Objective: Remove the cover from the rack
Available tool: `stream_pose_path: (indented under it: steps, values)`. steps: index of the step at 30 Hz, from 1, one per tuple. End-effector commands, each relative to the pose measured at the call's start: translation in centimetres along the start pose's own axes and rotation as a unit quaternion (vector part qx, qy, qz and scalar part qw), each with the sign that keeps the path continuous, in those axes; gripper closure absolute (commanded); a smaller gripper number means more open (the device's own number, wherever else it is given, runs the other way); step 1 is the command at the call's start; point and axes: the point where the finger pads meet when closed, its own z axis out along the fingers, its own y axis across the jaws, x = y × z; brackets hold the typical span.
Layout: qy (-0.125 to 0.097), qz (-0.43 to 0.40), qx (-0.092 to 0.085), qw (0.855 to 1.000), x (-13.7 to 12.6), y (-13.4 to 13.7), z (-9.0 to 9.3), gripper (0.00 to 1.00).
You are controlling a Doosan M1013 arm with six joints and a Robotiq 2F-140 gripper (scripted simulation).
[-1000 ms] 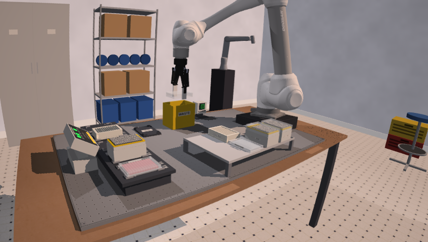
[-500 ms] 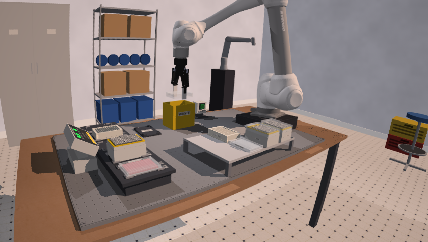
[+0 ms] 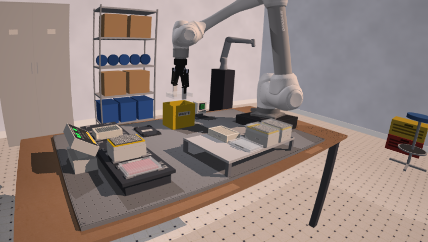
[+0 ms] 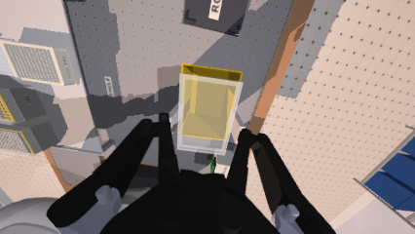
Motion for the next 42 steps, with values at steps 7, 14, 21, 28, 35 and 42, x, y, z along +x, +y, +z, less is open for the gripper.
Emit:
stream_pose_path:
  steps: [7, 14, 21, 28, 35, 42]
  values:
    - [0.002, -0.002, -0.001, 1.0, 0.3, 0.3, 0.1, 1.0]
    - [0.002, -0.002, -0.001, 1.0, 0.3, 0.4, 0.4, 1.0]
    - [0.002, -0.002, -0.001, 1.0, 0.3, 0.4, 0.5, 1.0]
    - [0.002, -0.002, -0.001, 1.0, 0.3, 0.3, 0.8, 1.0]
    - [0.002, -0.002, -0.001, 1.0, 0.2, 0.3, 1.0, 1.0]
    - [0.002, -0.002, -0.001, 1.0, 0.1, 0.2, 1.2, 1.0]
